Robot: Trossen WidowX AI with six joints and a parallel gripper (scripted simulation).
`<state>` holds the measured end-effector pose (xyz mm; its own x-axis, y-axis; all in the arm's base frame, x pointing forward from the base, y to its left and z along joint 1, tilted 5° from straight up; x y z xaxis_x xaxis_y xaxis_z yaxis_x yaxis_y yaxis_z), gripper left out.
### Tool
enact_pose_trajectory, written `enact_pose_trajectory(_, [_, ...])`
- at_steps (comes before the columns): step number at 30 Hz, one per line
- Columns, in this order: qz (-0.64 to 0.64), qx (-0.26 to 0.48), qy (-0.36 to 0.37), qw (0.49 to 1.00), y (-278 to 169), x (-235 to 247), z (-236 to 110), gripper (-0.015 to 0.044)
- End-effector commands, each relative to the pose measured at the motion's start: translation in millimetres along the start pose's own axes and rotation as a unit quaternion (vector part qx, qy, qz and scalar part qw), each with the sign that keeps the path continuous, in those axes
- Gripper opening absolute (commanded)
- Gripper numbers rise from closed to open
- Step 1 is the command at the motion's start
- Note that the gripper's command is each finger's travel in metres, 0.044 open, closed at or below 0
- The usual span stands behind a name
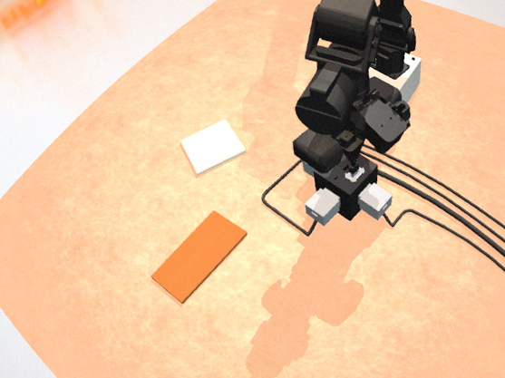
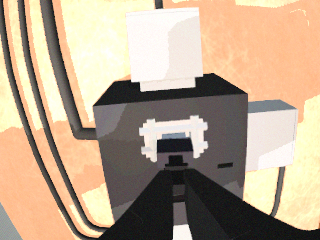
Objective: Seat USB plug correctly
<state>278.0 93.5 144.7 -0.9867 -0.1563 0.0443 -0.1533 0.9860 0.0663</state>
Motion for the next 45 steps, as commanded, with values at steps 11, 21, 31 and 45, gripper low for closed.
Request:
enact_pose_trajectory(11, [0.0,0.0,0.0,1.0,0.0,-0.2,-0.4,0.0])
enact_pose_trajectory(21, [0.0,0.0,0.0,1.0,0.0,0.0,-5.0,0.0])
enact_pose_trajectory(31, [0.0,0.0,0.0,1.0,0.1,0.0,-11.6,0.0])
enact_pose_trajectory(45, [0.0,0.0,0.0,1.0,0.1,0.0,-21.0,0.0])
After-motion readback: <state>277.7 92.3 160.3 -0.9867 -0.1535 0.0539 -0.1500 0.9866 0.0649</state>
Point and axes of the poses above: the point midway between the two fingers, 35 mm back from their tips, its own z axis out along the fingers, its own x axis across the jaws, y = z × x, the point moved 9 cm from there along -z, back along the fingers, and after that the axes turned 11 degrees about -z, right-handed, at the moved point
